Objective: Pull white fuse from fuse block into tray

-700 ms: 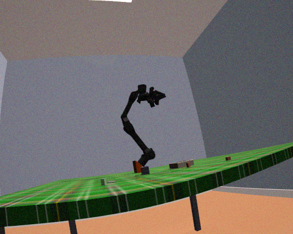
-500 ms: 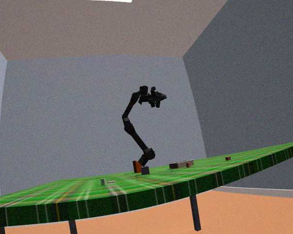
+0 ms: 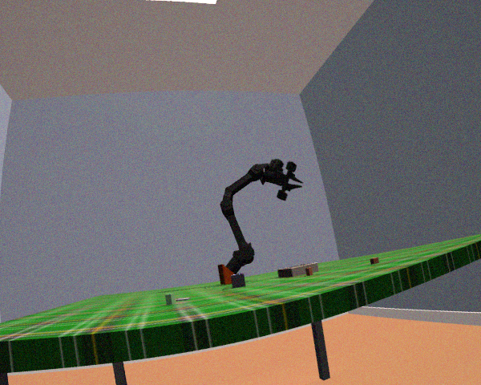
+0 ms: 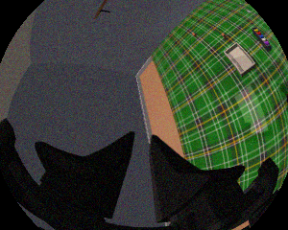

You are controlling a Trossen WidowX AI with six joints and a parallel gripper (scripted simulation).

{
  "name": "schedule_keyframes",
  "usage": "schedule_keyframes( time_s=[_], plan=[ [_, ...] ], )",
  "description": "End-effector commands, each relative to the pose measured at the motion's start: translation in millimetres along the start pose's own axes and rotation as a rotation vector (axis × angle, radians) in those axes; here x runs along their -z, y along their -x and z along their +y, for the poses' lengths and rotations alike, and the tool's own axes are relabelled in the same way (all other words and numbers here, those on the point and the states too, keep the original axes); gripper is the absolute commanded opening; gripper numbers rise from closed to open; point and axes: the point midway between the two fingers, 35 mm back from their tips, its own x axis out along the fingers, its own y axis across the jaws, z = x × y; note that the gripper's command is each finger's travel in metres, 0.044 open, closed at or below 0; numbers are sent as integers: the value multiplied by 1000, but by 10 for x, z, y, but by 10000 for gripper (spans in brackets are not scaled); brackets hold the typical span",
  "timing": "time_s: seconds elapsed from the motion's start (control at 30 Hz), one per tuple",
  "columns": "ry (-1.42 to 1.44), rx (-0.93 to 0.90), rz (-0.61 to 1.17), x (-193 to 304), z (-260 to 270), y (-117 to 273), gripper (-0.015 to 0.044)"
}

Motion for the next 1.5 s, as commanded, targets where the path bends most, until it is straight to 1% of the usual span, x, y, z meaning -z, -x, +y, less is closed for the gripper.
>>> schedule_keyframes(
  time_s=[0.0,0.23,0.37,0.53,0.67,0.77,0.9,1.1,1.27,1.47],
  plan=[
    [372,166,-135,28,-334,-625,74],
    [782,414,-207,-180,-701,-1273,74],
    [954,570,-263,-498,-878,-1603,74],
    [1167,788,-199,-890,-1139,-1916,74],
    [1277,944,-128,-1261,-1324,-2062,74],
    [1331,1050,-64,-1567,-1453,-2115,74],
    [1404,1177,74,-1976,-1649,-2150,74],
    [1483,1297,308,-2565,-1937,-2088,74],
    [1522,1332,513,-3020,-2179,-1937,74],
    [1552,1270,785,-3469,-2515,-1672,74]
  ],
)
